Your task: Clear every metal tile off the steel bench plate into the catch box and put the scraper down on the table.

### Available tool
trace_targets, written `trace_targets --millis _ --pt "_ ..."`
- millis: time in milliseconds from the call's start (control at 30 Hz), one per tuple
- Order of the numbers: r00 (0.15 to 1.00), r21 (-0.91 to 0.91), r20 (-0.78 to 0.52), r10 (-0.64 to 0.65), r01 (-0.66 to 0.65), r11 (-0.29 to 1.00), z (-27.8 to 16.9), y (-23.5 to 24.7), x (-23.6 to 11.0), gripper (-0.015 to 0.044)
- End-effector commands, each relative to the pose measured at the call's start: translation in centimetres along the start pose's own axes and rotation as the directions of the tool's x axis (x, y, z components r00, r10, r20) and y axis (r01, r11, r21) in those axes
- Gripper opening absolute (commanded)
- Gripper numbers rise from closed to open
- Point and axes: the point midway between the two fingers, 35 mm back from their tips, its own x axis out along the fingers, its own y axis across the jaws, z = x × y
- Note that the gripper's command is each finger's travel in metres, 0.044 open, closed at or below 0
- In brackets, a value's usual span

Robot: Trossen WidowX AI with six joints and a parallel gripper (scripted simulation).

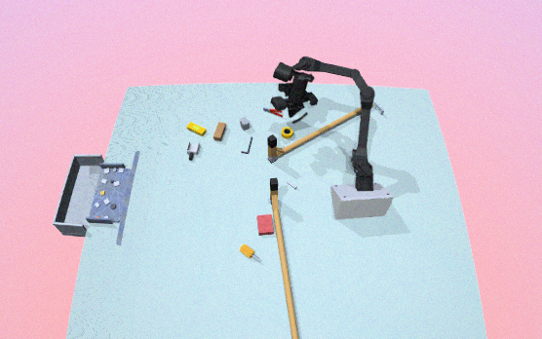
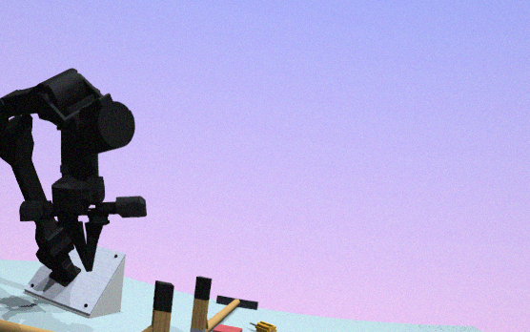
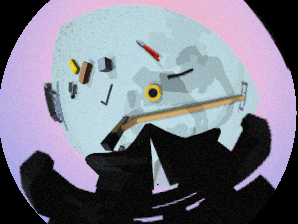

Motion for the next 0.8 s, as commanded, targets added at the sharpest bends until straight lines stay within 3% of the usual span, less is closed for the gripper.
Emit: trace_targets --millis 0,767 --pt "1.0 -0.034 -0.006 -0.018 0.017 0.999 -0.7 0.6 0.3 0.0" --pt "0.998 -0.209 0.006 -0.066 0.066 0.976 -3.5 3.8 0.7 0.0"
